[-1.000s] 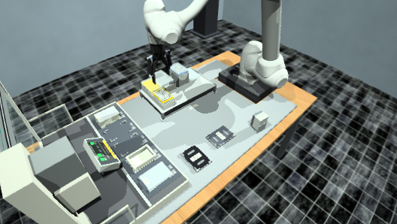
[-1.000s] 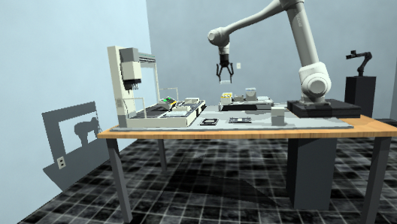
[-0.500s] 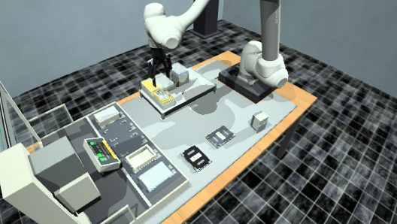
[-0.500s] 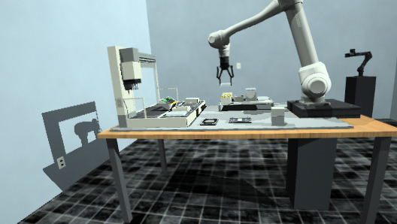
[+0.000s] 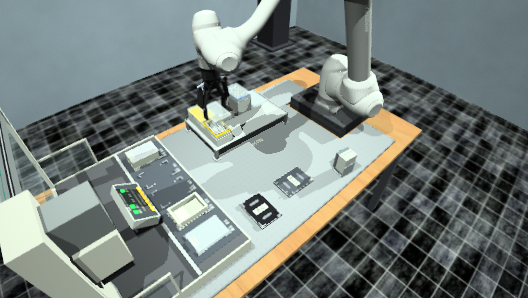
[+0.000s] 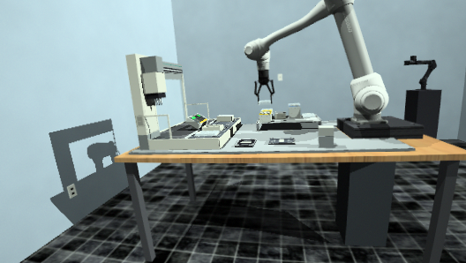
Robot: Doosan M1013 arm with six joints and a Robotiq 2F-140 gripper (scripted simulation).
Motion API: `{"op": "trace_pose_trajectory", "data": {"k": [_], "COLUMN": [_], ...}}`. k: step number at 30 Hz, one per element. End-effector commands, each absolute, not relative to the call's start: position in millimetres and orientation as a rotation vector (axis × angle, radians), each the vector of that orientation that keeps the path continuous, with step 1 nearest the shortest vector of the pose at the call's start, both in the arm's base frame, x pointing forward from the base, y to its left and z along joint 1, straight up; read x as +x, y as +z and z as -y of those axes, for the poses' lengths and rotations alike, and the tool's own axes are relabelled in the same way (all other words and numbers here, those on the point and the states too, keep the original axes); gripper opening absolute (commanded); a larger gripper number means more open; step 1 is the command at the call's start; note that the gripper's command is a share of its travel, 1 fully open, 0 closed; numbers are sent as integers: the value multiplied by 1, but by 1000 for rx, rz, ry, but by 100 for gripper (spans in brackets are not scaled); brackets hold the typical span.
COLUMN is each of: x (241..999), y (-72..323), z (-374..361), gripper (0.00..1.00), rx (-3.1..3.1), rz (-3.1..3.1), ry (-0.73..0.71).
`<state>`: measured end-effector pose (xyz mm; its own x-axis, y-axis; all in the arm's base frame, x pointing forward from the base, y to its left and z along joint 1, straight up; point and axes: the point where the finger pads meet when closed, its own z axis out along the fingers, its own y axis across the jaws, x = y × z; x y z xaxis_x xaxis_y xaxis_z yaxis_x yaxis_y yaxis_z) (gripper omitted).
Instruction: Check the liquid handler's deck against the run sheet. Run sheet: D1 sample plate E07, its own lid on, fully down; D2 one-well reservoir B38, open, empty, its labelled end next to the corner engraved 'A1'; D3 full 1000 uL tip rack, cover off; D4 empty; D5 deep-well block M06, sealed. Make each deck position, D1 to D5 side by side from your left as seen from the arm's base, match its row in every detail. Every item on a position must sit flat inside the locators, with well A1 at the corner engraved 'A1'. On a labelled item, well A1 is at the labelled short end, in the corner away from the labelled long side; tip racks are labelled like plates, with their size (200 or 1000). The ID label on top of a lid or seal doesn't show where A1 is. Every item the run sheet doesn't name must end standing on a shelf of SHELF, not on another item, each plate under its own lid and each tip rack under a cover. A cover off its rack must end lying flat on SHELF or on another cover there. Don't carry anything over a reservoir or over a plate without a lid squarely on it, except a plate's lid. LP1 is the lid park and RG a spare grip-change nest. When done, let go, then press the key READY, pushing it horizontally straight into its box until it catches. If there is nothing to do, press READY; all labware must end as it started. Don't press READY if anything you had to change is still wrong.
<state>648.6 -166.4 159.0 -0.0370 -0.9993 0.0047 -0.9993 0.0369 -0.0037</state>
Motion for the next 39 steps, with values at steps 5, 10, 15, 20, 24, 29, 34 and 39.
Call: {"op": "trace_pose_trajectory", "data": {"k": [5, 10, 15, 20, 24, 29, 34, 39], "x": [649, 649, 649, 649, 649, 649, 649, 649], "y": [150, 144, 136, 128, 121, 116, 108, 100], "z": [166, 166, 166, 167, 167, 167, 167, 167], "gripper": [10, 10, 10, 10, 10, 10, 10, 10], "rx": [2180, 2180, 2180, 2180, 2180, 2180, 2180, 2180], "rz": [2262, 2262, 2262, 2262, 2262, 2262, 2262, 2262], "ry": [11, 11, 11, 11, 11, 11, 11, 11]}}
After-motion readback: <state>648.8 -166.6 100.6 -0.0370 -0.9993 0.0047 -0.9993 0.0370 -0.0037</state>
